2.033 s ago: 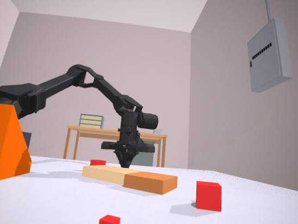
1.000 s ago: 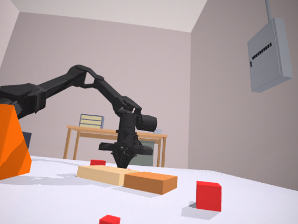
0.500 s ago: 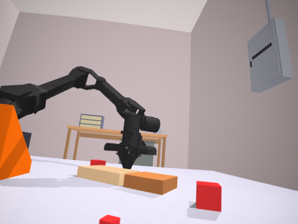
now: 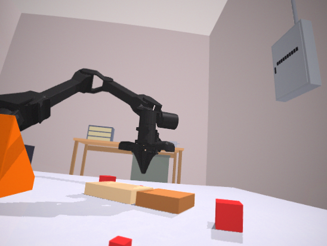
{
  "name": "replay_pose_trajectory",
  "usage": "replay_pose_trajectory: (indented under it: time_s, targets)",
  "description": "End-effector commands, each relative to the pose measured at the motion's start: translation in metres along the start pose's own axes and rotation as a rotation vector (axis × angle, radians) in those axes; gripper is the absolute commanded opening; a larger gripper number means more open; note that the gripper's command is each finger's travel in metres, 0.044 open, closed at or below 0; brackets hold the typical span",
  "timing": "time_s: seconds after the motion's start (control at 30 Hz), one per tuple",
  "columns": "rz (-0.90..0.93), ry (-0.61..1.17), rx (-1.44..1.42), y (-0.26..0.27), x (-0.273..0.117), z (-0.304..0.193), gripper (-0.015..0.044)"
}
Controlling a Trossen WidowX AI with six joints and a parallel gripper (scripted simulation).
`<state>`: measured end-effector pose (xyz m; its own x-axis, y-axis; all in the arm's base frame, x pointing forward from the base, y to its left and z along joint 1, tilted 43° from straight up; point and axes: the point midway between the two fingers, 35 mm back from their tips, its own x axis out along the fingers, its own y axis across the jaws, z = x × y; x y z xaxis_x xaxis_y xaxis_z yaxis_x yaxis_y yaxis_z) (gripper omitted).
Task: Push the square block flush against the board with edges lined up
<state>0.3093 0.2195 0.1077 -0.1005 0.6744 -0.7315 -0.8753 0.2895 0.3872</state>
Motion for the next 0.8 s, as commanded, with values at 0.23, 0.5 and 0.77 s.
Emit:
replay_pose_trajectory:
  time_s: [0.23,0.5,0.77]
  targets:
    - [-0.002,0.023,-0.015,-0.018,-0.003,-0.105,0.0]
    - [0.017,0.013,-0.028,-0.001,-0.001,-0.185,0.0]
    - [0.017,0.011,-0.027,0.0,0.054,-0.186,0.0]
